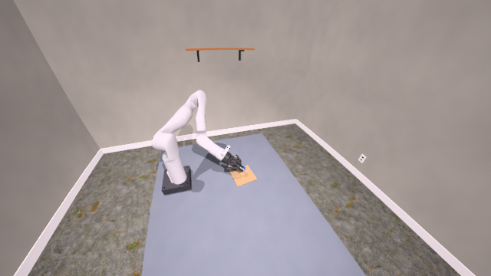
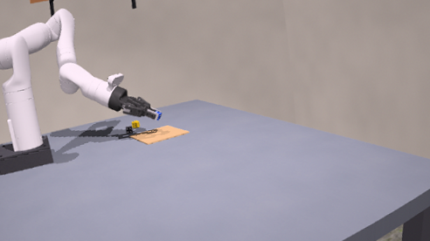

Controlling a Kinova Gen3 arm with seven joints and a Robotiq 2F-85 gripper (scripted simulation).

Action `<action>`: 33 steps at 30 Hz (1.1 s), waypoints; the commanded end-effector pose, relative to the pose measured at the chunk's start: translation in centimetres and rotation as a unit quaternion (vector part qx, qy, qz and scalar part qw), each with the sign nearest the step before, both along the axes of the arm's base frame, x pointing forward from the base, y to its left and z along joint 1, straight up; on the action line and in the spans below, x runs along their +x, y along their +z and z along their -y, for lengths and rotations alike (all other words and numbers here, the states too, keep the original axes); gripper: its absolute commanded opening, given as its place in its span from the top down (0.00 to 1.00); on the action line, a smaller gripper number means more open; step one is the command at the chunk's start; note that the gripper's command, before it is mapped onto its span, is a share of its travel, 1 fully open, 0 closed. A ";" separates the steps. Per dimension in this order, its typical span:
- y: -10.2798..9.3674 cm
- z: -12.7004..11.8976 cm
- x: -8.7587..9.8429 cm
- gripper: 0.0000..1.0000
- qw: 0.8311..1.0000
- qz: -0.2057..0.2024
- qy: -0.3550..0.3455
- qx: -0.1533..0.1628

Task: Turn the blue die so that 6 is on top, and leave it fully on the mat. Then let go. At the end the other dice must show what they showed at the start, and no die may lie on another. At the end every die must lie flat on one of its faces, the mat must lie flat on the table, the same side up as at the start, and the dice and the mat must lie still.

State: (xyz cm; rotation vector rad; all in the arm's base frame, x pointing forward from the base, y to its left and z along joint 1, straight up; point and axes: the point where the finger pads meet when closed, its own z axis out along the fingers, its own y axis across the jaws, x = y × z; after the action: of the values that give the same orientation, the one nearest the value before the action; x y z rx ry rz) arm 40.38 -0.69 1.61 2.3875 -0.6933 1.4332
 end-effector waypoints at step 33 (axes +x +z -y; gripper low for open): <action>-3.1 0.4 -0.1 0.85 1.000 -0.003 0.000 -0.006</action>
State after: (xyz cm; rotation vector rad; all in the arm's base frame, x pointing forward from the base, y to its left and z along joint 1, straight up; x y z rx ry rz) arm 40.28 -1.05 -1.54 2.3824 -0.6791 1.4244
